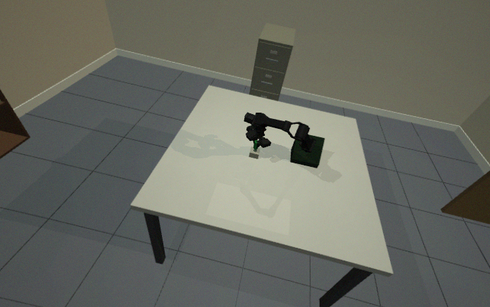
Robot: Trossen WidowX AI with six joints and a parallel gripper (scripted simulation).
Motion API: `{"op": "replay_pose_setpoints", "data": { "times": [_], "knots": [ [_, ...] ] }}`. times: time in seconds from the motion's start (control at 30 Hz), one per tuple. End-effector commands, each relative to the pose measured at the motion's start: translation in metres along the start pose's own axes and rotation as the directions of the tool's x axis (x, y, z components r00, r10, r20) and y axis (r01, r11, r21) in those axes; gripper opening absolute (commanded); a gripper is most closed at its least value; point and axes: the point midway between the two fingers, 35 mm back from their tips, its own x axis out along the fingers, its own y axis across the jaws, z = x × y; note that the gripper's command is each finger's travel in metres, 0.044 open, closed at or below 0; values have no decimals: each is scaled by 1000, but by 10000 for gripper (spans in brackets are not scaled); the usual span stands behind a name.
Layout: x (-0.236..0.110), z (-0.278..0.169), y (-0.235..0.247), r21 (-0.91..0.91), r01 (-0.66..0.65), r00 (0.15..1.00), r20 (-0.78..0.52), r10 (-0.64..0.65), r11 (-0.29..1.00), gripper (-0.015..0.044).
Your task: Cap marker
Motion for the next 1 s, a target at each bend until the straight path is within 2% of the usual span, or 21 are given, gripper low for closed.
{"op": "replay_pose_setpoints", "data": {
  "times": [0.0,0.4,0.97],
  "knots": [
    [2,0,1,4,-4,1000,-1,4,1000,0],
    [1,0,1,4,-4,1000,-1,4,1000,0],
    [1,0,1,0,-2,1000,-1,2,1000,440]
  ]
}}
